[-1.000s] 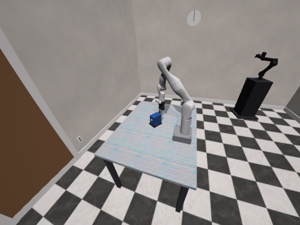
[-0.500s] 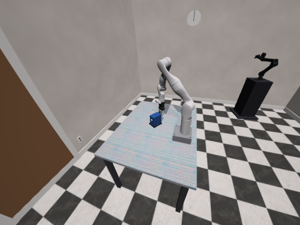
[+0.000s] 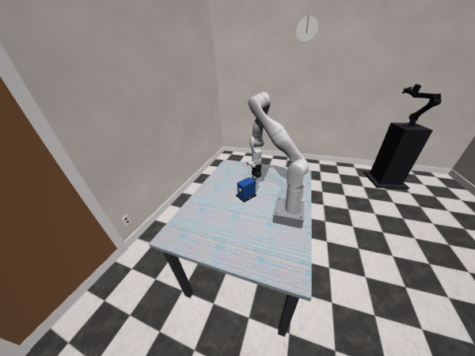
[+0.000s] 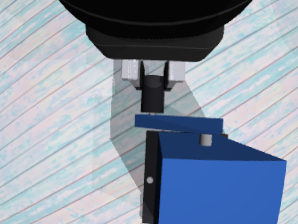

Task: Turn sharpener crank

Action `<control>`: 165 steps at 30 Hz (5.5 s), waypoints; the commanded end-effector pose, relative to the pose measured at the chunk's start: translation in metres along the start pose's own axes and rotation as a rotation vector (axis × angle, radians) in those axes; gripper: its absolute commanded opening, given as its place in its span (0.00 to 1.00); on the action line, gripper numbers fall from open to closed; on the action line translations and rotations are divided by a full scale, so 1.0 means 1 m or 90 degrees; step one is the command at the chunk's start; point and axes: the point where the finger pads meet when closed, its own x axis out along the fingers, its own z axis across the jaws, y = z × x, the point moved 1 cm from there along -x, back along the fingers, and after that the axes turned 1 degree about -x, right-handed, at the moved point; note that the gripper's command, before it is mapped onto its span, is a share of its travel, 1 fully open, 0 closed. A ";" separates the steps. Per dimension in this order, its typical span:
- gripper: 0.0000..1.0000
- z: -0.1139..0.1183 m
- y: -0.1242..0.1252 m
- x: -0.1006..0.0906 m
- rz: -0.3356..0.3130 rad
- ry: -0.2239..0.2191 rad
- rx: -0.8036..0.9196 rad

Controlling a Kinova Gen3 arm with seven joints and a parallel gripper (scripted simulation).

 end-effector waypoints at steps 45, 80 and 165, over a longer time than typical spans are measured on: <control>0.00 -0.045 0.001 0.026 0.001 0.003 0.002; 0.00 -0.045 0.001 0.026 0.001 0.003 0.002; 0.00 -0.096 0.002 -0.024 0.001 0.003 0.002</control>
